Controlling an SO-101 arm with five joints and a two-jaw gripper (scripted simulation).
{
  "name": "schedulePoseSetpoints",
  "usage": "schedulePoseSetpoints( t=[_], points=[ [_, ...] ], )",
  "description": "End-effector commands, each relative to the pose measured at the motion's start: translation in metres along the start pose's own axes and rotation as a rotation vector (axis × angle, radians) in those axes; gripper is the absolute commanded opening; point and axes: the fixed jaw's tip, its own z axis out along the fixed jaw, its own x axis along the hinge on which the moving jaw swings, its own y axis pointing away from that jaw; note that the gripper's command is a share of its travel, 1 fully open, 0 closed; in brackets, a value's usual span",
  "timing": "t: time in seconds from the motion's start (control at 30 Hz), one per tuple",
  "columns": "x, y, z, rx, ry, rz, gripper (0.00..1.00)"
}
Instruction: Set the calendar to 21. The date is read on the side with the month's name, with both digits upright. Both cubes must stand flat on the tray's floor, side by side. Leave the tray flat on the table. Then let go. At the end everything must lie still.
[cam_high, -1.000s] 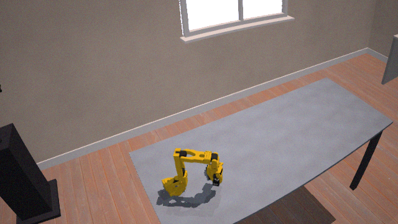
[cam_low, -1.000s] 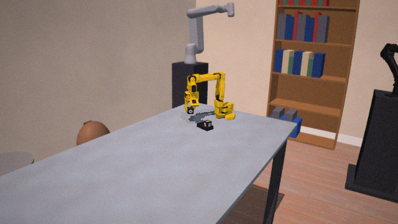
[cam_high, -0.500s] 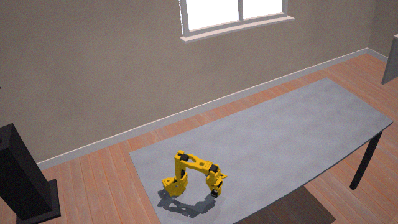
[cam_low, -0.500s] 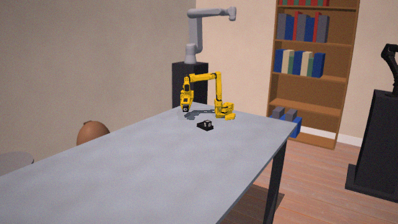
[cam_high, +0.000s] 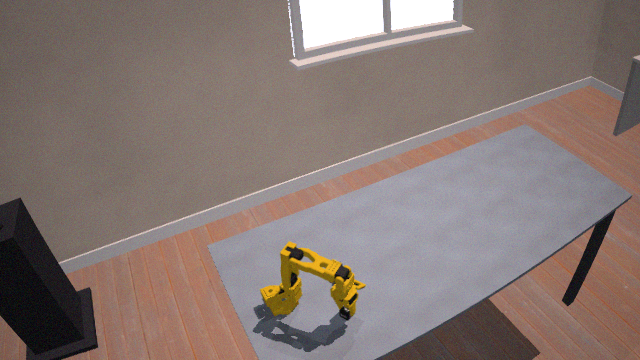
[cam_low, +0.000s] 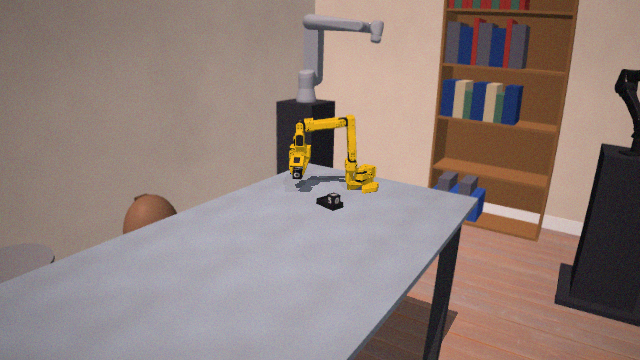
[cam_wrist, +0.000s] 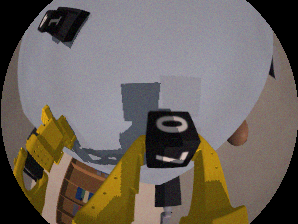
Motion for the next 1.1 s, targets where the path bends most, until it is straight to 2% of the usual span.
schedulePoseSetpoints(
  t=[0.0, 1.07],
  points=[
    [0.0000, -0.0082, -0.0069, 0.055, -0.010, -0.003, 0.00],
    [-0.0001, -0.0086, 0.0025, 0.055, -0.010, -0.003, 0.00]
  ],
)
